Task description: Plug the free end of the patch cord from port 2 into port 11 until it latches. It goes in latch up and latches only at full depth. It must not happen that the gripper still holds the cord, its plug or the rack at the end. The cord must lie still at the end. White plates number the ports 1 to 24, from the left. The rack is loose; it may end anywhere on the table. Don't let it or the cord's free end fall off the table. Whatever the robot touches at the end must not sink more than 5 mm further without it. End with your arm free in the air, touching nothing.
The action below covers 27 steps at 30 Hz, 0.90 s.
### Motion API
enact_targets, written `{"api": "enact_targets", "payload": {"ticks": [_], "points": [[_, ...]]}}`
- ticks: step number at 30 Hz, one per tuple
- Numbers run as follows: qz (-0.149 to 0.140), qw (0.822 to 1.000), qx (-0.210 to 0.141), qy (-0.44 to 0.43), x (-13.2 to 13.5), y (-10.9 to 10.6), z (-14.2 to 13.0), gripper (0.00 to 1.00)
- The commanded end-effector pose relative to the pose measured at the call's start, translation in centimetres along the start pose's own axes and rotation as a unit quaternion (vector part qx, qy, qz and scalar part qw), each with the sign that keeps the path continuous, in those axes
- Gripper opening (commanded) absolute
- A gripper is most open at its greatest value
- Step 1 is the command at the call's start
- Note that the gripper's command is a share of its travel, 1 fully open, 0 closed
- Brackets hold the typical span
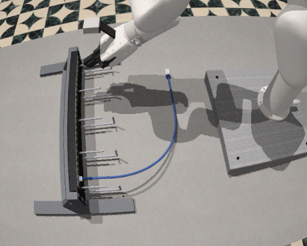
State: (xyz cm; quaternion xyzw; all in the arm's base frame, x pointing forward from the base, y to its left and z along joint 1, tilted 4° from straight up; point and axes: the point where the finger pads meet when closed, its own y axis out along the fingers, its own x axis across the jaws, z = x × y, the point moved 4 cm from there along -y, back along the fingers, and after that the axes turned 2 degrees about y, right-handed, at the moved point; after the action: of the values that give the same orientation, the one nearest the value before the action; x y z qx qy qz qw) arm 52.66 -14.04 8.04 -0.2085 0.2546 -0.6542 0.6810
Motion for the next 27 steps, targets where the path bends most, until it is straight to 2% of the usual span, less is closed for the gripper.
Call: {"api": "enact_targets", "payload": {"ticks": [1, 6, 18, 21, 27], "points": [[0.000, 1.000, 0.002, -0.001, 0.0, -0.3, 0.2, 0.00], [0.000, 1.000, 0.002, -0.001, 0.0, -1.4, 0.2, 0.00], [0.000, 1.000, 0.002, -0.001, 0.0, -9.4, 0.2, 0.00], [0.000, 1.000, 0.002, -0.001, 0.0, -9.9, 0.2, 0.00], [0.000, 1.000, 0.002, -0.001, 0.0, -12.5, 0.2, 0.00]]}}
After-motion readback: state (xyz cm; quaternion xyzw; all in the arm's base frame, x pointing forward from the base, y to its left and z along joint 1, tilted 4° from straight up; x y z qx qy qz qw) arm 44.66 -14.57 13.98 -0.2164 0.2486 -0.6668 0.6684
